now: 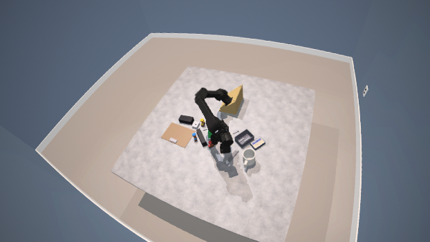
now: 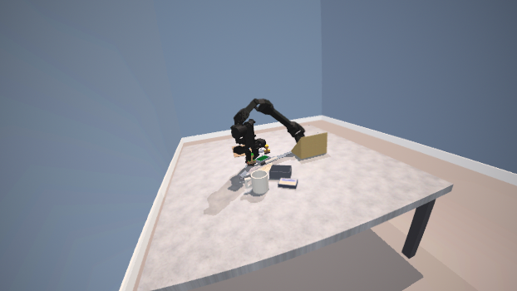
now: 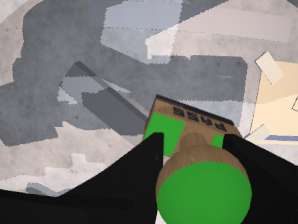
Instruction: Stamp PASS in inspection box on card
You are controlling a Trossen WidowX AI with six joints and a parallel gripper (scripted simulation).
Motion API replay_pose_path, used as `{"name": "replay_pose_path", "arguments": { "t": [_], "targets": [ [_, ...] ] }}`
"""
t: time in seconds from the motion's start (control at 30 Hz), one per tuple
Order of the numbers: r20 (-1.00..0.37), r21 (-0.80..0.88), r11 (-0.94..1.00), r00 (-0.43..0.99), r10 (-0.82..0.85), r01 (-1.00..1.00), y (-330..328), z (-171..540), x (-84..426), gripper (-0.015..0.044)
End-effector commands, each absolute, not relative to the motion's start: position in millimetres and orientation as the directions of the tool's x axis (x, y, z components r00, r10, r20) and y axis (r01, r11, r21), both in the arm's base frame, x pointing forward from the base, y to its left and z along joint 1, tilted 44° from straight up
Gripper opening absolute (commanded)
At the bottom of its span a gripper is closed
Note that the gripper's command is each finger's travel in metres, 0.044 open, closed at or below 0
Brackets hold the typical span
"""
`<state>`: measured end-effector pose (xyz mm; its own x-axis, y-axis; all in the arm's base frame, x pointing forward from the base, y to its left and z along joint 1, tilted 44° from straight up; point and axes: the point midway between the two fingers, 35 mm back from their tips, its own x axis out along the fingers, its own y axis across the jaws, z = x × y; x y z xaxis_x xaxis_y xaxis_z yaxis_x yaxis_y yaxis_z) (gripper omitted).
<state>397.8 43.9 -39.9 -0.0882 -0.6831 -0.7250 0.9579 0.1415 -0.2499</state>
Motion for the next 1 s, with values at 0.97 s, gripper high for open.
{"name": "replay_pose_path", "arguments": {
  "t": [0.97],
  "targets": [
    [-0.720, -0.254, 0.143, -0.088, -0.689, 0.957, 6, -81, 394, 0.0000]
  ]
}}
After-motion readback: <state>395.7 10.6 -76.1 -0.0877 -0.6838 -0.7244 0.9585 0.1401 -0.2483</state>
